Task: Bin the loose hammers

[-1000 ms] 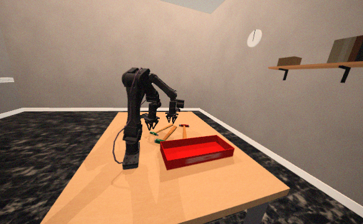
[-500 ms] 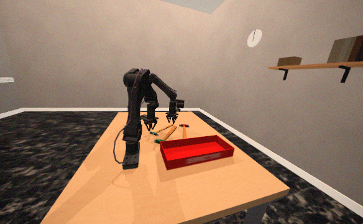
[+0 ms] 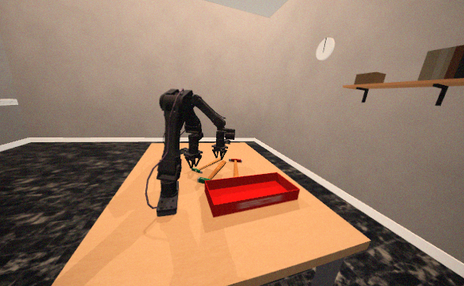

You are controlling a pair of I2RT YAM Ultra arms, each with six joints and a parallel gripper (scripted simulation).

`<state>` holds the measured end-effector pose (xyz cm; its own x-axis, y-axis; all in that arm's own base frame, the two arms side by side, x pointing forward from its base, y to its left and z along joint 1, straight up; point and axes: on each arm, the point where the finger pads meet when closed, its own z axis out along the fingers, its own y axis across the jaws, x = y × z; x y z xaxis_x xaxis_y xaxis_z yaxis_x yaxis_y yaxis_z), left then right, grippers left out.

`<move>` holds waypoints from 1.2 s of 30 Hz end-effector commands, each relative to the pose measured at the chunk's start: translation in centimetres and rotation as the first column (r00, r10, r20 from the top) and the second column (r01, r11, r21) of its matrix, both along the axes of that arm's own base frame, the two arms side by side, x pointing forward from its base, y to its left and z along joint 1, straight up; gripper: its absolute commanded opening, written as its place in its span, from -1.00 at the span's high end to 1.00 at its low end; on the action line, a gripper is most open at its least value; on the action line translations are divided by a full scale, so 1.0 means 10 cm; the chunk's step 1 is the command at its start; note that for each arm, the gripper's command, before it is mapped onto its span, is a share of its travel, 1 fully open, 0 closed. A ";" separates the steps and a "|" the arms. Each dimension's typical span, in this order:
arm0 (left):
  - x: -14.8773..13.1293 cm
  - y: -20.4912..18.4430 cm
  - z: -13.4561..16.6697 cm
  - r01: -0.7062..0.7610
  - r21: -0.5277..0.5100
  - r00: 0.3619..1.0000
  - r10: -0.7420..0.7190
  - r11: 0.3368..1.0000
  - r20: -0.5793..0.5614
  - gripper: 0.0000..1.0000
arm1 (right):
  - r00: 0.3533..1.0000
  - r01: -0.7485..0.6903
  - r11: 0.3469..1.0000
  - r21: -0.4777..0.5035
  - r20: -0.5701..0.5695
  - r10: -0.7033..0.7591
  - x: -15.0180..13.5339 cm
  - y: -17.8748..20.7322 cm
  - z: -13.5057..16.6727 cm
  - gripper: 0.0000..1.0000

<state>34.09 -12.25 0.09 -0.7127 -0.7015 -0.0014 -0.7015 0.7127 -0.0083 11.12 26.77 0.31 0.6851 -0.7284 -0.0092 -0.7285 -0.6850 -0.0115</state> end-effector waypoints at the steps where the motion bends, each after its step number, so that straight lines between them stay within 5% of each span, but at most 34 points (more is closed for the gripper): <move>1: 0.02 0.04 -0.09 -0.001 0.003 1.000 0.001 1.000 -0.002 0.07 | 1.000 0.001 1.000 -0.015 -0.002 -0.001 0.01 -0.06 -0.08 0.26; 24: 0.02 0.01 -0.04 -0.002 0.001 1.000 0.002 1.000 0.005 0.66 | 1.000 0.004 0.999 0.041 0.022 -0.005 0.08 0.09 0.30 0.26; 26: 0.01 0.01 -0.04 -0.002 0.001 1.000 0.002 1.000 0.005 1.00 | 1.000 -0.001 0.999 0.041 0.022 0.000 0.06 0.10 0.35 0.26; 30: 0.01 0.01 -0.04 -0.002 0.001 1.000 0.002 1.000 0.005 1.00 | 1.000 0.002 0.999 0.041 0.022 -0.003 0.06 0.10 0.36 0.26; 32: 0.01 0.01 -0.04 -0.002 0.001 1.000 0.002 1.000 0.005 0.65 | 1.000 0.004 0.999 0.041 0.022 -0.005 0.09 0.09 0.41 -0.19; 36: 0.01 0.01 -0.04 -0.002 0.001 1.000 0.002 1.000 0.005 0.65 | 1.000 0.004 0.999 0.032 0.018 -0.005 0.06 0.07 0.57 -0.28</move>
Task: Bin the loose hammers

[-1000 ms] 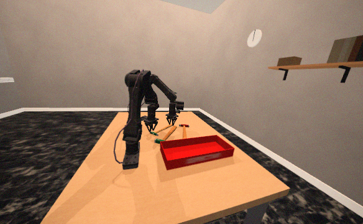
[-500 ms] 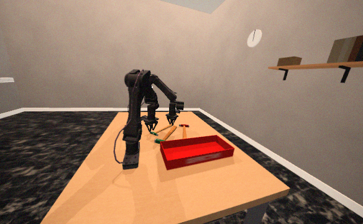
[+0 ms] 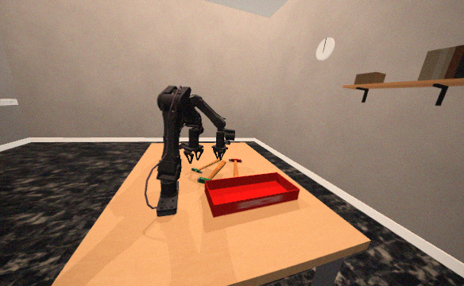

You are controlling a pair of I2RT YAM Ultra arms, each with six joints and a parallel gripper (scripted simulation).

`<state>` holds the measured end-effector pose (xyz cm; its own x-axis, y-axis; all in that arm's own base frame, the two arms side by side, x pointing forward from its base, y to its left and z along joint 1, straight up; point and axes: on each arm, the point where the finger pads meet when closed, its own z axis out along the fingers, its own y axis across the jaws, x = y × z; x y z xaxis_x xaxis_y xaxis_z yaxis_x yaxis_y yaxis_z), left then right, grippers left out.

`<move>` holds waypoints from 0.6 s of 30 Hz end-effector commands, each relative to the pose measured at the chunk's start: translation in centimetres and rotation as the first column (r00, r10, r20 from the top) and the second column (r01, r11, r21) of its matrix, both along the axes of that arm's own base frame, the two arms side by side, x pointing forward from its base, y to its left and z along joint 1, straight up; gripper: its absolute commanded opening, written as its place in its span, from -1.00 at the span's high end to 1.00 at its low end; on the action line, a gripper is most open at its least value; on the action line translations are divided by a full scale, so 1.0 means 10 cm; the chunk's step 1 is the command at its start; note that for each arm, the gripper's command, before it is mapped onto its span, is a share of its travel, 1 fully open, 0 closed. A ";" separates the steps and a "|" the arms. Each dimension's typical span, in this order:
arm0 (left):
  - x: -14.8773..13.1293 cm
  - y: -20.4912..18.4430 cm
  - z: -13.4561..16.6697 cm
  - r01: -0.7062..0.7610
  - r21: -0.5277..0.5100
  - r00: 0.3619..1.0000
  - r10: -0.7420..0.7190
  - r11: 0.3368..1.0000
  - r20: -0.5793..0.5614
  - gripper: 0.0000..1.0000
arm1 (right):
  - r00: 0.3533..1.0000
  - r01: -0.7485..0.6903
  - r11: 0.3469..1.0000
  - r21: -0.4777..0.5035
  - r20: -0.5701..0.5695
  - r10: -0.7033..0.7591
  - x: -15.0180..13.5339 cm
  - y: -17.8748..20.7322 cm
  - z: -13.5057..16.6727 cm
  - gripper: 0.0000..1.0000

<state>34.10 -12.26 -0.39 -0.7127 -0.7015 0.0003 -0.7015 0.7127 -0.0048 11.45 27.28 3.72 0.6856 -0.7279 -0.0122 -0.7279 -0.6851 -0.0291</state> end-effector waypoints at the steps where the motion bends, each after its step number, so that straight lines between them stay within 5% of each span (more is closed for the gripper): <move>1: 0.01 0.01 0.01 -0.002 0.000 1.000 0.002 1.000 0.008 0.65 | 1.000 0.004 1.000 0.015 0.006 -0.004 0.02 0.02 0.25 -0.28; 13: 0.01 0.01 0.01 -0.002 0.000 1.000 0.002 1.000 0.008 0.65 | 1.000 0.001 1.000 -0.027 -0.012 -0.001 -0.04 -0.03 0.16 -0.28; 15: 0.01 0.01 0.01 -0.002 0.000 1.000 0.002 1.000 0.008 0.65 | 1.000 0.001 1.000 0.006 0.002 -0.001 -0.01 0.05 0.15 0.18; 18: 0.01 0.01 0.01 -0.002 0.000 1.000 0.002 1.000 0.008 0.65 | 1.000 0.001 1.000 0.018 0.006 -0.001 -0.01 0.04 0.02 0.26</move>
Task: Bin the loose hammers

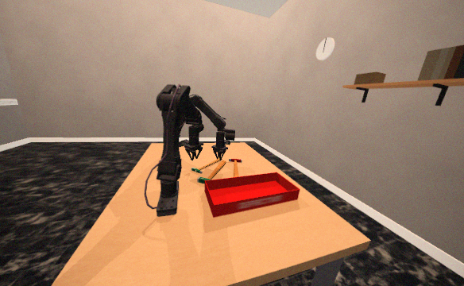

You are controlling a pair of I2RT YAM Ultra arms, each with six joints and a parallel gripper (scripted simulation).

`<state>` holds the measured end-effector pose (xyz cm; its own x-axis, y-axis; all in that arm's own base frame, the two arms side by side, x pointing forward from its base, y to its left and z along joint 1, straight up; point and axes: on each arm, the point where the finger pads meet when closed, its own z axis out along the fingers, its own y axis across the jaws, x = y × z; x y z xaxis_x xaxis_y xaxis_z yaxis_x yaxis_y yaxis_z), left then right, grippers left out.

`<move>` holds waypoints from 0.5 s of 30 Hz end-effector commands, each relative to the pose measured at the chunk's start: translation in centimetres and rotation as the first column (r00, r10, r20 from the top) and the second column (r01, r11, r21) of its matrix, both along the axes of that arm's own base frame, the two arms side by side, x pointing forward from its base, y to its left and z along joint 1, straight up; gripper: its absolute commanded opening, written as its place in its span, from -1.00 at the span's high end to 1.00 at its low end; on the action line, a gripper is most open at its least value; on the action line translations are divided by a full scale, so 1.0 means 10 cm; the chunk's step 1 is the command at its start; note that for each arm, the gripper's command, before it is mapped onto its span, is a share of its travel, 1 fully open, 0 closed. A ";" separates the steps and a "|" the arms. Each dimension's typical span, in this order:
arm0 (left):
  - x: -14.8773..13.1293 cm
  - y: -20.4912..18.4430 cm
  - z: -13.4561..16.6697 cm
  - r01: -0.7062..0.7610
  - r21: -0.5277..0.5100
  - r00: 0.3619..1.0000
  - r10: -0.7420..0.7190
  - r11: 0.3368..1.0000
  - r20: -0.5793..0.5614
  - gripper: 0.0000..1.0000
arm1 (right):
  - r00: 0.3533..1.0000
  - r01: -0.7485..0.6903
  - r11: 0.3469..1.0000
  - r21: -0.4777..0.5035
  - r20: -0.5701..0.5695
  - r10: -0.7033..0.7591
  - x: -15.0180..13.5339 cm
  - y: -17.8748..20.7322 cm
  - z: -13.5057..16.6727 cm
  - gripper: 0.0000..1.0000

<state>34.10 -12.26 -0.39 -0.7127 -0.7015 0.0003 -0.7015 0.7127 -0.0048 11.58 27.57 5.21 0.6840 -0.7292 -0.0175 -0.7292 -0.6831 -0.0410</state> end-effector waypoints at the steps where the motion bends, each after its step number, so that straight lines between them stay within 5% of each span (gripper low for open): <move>1: 0.01 0.01 0.01 -0.002 0.000 1.000 0.002 1.000 0.008 0.65 | 1.000 -0.001 1.000 0.002 -0.001 0.001 -0.04 -0.01 -0.18 0.26; 15: 0.01 0.01 0.01 -0.002 0.000 1.000 0.002 1.000 0.008 0.65 | 1.000 0.010 0.999 -0.041 -0.020 -0.011 -0.10 -0.15 -0.38 0.26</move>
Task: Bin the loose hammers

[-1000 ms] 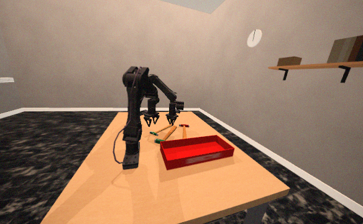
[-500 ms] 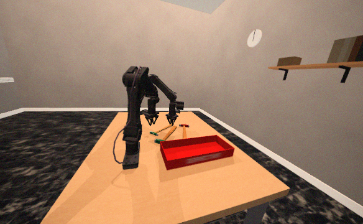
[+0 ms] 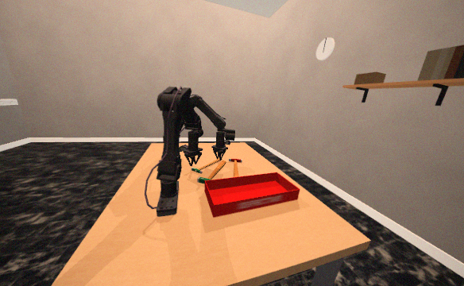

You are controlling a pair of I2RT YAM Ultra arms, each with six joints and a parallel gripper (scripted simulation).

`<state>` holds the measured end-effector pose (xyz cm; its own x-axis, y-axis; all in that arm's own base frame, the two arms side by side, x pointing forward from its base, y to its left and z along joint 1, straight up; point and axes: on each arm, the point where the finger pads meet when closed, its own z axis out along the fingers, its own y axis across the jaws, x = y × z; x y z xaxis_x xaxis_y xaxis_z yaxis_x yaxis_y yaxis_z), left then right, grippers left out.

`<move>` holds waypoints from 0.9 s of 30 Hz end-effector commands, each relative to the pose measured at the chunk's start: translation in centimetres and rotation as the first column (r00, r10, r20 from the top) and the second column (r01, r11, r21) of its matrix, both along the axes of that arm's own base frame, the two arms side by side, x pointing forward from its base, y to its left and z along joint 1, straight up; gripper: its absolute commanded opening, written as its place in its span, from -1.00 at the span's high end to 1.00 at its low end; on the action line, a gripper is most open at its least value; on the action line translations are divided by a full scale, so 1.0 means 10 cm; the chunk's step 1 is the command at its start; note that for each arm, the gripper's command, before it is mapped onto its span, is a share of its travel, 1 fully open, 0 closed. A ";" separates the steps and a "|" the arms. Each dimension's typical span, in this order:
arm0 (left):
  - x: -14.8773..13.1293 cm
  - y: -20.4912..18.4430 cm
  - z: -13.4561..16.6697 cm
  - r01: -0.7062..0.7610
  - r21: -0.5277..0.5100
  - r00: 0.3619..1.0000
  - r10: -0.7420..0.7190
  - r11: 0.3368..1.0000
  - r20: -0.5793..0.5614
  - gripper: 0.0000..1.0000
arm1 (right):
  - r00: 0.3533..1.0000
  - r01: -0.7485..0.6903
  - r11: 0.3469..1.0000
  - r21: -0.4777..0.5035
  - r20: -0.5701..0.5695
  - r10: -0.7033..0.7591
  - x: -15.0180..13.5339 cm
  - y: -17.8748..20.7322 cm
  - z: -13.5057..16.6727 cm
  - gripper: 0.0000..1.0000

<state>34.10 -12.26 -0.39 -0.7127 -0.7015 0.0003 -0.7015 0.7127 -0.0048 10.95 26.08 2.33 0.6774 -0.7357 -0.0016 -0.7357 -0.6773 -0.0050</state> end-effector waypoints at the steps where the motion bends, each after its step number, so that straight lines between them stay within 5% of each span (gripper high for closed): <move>1: 0.01 0.01 0.01 -0.002 0.000 1.000 0.002 1.000 0.008 0.65 | 1.000 0.002 1.000 -0.004 -0.004 -0.002 -0.04 0.00 -0.11 0.26; 24: 0.01 0.01 0.01 -0.002 0.000 1.000 0.002 1.000 0.008 0.65 | 1.000 0.000 1.000 -0.013 -0.008 0.000 -0.05 -0.01 -0.28 0.26; 25: 0.01 0.01 0.01 -0.002 0.000 1.000 0.002 1.000 0.008 0.65 | 1.000 0.000 1.000 -0.013 -0.008 0.000 -0.05 -0.01 -0.28 0.43; 27: 0.01 0.01 0.01 -0.002 0.000 1.000 0.002 1.000 0.008 0.65 | 1.000 0.000 1.000 -0.013 -0.008 0.000 -0.05 -0.01 -0.28 0.43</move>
<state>34.13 -12.25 -0.39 -0.7127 -0.7015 -0.0003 -0.7015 0.7126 -0.0054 11.10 26.47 0.16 0.6739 -0.7388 -0.0051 -0.7388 -0.6738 -0.0126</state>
